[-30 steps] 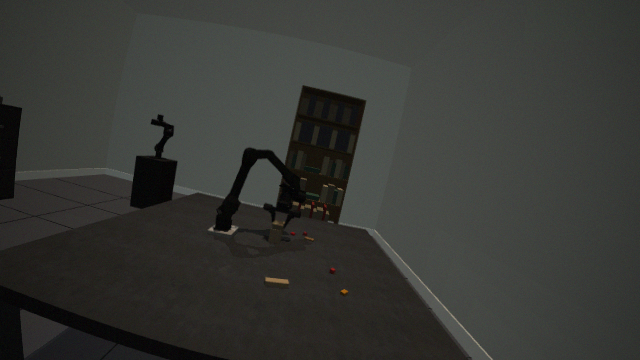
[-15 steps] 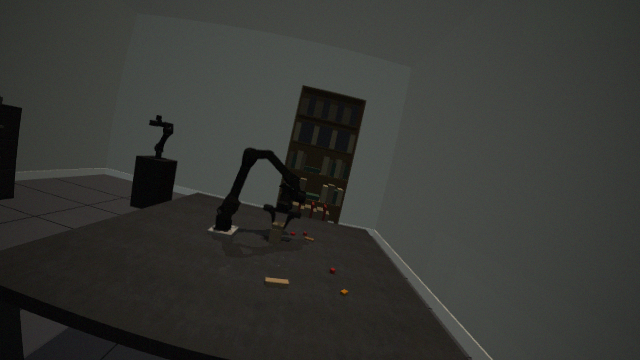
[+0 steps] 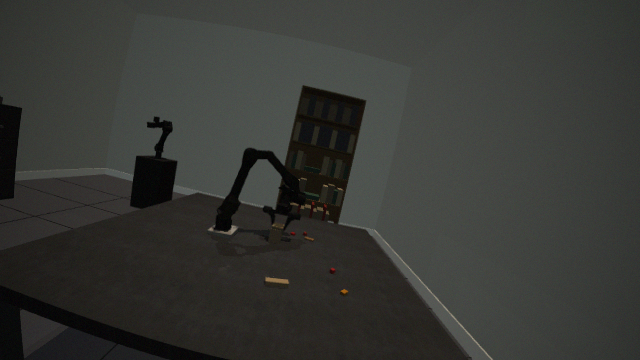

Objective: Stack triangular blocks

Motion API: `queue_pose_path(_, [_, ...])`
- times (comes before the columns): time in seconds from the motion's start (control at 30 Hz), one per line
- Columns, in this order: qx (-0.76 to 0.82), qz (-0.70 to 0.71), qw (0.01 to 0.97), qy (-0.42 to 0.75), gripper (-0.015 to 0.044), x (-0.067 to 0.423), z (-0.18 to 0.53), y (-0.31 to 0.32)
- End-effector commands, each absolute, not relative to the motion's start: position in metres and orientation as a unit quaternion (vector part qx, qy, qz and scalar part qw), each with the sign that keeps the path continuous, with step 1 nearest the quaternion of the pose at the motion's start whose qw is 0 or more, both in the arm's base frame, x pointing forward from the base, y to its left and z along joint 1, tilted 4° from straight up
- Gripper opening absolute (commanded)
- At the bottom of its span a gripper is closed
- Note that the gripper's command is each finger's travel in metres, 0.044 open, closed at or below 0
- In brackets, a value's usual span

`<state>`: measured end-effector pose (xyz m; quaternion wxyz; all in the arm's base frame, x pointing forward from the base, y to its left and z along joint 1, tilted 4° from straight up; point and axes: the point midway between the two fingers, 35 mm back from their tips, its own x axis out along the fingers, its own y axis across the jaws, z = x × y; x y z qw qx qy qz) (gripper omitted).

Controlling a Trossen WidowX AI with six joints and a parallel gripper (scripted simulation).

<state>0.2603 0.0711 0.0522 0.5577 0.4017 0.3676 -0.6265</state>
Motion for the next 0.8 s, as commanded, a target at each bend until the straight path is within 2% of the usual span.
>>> queue_pose_path(0.0, [0.397, -0.627, 0.56, 0.369, 0.0, 0.2593, 0.0481, 0.0688])
queue_pose_path(0.77, [0.396, -0.628, 0.56, 0.369, 0.0, 0.2582, 0.0412, 0.0652])
